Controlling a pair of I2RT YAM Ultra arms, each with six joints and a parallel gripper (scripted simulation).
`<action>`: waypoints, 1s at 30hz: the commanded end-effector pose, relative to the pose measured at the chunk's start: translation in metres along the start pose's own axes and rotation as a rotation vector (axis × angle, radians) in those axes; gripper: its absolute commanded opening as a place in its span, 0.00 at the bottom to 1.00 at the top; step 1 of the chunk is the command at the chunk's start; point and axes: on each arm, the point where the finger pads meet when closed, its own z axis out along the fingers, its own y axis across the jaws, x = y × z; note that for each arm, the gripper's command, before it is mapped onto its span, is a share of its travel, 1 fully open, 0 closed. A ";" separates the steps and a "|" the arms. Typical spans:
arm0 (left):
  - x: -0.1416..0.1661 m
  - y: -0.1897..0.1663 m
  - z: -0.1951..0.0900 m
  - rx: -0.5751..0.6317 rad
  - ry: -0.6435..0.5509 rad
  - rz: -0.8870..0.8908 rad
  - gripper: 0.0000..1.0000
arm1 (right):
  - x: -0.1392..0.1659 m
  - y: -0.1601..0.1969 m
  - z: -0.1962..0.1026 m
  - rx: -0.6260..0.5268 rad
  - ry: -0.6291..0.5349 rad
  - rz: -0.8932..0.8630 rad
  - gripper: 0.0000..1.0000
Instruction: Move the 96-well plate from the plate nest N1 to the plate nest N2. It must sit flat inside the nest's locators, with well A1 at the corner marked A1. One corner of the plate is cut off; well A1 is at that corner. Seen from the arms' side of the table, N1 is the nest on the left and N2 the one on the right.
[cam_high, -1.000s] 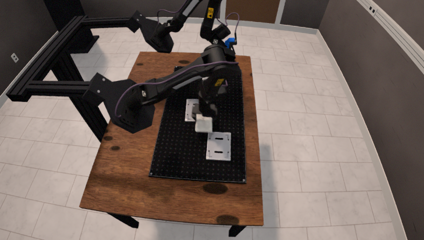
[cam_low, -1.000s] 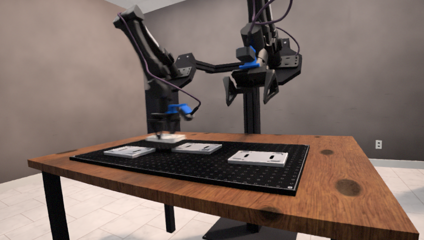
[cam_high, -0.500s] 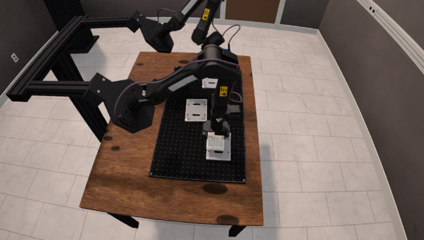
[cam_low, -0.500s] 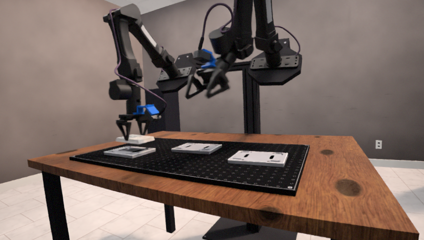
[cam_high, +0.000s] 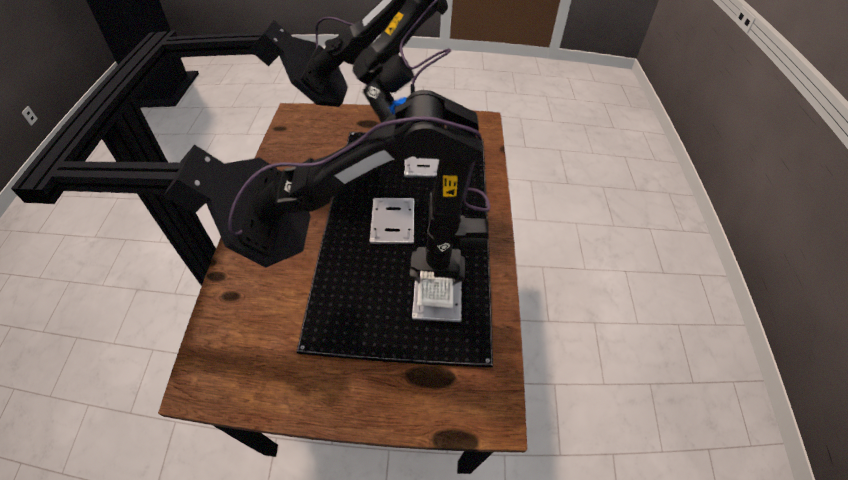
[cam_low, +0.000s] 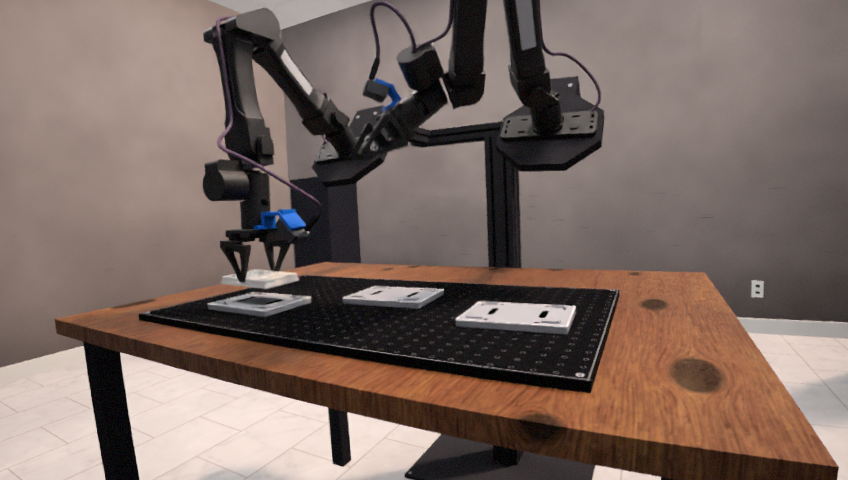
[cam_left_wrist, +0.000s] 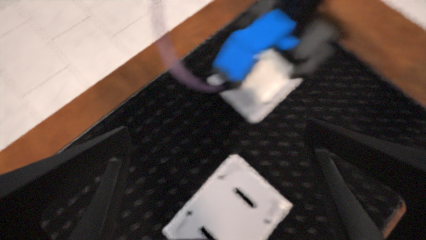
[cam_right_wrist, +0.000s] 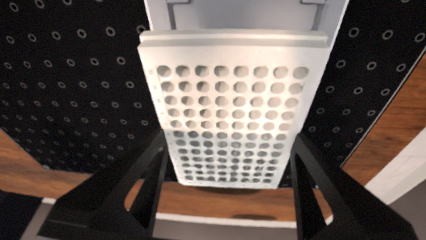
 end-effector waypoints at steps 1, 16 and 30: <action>-0.006 -0.030 -0.023 0.020 -0.021 0.081 1.00 | -0.002 -0.015 -0.009 0.028 -0.023 0.001 0.79; -0.017 -0.064 -0.045 0.117 -0.066 0.110 1.00 | -0.002 -0.009 -0.006 0.021 -0.016 0.002 0.79; -0.020 -0.062 -0.042 0.109 -0.068 0.104 1.00 | -0.005 -0.031 0.001 0.071 -0.037 0.002 0.79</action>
